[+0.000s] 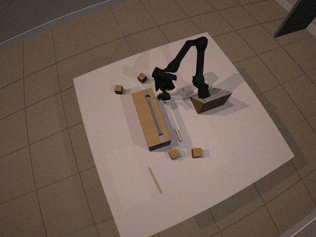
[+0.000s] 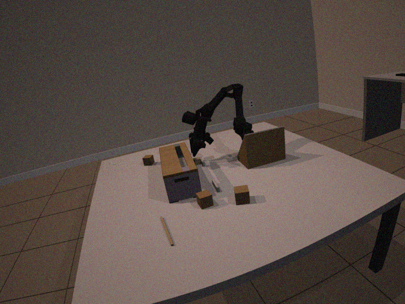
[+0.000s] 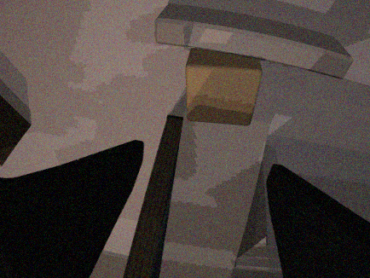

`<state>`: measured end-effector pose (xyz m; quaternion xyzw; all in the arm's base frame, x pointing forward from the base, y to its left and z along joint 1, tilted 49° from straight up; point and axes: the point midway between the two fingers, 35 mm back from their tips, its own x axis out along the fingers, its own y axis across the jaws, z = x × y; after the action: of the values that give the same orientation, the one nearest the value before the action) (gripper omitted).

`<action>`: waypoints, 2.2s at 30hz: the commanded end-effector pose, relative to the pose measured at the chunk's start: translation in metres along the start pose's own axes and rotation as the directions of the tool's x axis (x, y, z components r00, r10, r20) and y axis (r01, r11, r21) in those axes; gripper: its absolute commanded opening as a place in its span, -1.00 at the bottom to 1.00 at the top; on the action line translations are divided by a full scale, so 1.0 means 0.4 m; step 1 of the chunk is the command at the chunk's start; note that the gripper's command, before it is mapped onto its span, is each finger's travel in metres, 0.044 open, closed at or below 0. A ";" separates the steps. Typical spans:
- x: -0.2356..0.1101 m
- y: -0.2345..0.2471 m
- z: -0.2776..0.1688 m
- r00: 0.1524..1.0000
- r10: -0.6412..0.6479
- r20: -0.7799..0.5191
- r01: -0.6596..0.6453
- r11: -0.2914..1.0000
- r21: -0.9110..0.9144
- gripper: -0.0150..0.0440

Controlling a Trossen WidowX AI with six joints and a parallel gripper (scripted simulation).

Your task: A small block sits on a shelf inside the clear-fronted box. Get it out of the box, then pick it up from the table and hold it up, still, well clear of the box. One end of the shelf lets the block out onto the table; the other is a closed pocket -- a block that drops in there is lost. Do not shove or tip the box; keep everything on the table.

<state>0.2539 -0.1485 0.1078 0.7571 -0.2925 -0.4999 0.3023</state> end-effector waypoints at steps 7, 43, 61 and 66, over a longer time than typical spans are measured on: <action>0.042 -0.007 0.019 1.000 -0.007 0.006 0.007 1.000 -0.010 0.47; 0.074 -0.005 0.033 1.000 -0.005 0.005 0.005 1.000 -0.009 -0.49; -0.039 -0.009 -0.012 1.000 -0.004 0.008 0.005 0.988 -0.151 -0.49; -0.047 -0.017 -0.011 1.000 -0.006 0.017 0.012 0.935 -0.353 -0.49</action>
<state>0.2517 -0.1323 0.1129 0.7130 -0.2281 -0.5387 0.3866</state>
